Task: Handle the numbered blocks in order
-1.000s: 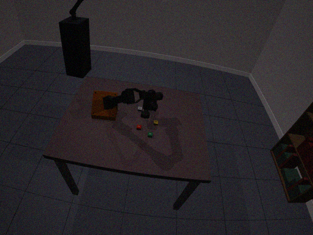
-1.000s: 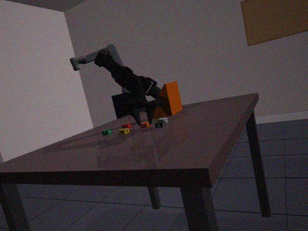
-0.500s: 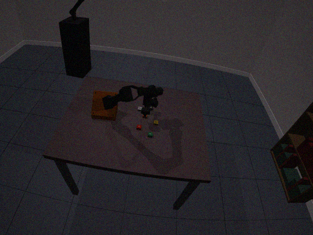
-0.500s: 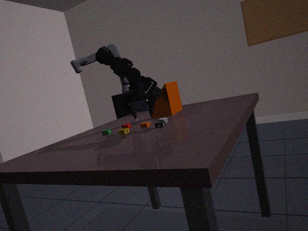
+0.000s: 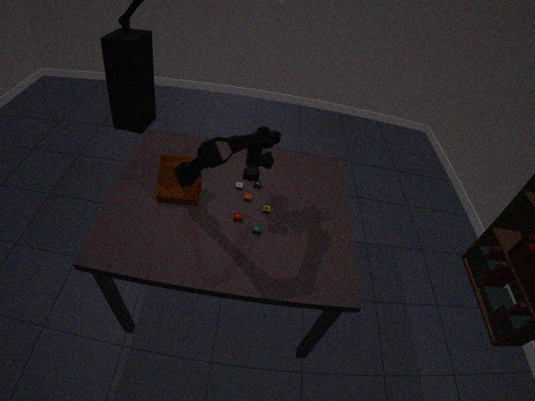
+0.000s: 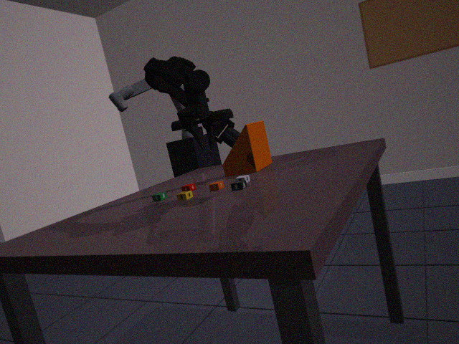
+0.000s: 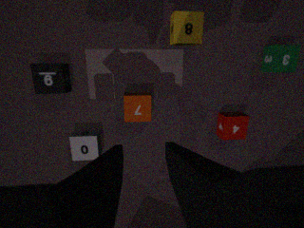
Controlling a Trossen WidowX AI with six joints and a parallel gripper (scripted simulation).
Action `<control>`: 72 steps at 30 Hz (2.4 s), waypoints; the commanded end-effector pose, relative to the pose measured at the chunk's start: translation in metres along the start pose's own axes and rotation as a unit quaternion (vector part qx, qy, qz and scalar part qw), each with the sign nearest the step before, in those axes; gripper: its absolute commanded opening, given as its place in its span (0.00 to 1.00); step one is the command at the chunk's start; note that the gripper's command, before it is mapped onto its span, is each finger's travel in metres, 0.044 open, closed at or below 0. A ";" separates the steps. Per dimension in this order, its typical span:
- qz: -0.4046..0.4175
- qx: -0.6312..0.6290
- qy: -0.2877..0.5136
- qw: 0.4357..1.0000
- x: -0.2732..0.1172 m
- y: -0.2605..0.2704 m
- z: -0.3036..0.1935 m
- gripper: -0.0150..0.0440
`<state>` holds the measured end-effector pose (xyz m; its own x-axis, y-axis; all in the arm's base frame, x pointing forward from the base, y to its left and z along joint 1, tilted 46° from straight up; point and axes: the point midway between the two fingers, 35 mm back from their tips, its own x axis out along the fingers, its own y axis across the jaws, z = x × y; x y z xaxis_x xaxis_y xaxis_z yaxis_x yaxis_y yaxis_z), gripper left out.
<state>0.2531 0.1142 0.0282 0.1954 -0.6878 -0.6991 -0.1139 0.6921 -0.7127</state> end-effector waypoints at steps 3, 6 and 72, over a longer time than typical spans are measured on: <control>0.003 0.004 0.001 1.000 -0.002 -0.001 0.003 0.46; 0.005 0.004 0.000 1.000 -0.004 -0.018 0.032 0.46; -0.001 0.005 -0.001 1.000 0.115 -0.067 0.083 0.46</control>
<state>0.3649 0.0080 0.0006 0.1996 -0.6852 -0.7004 -0.0963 0.6976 -0.7099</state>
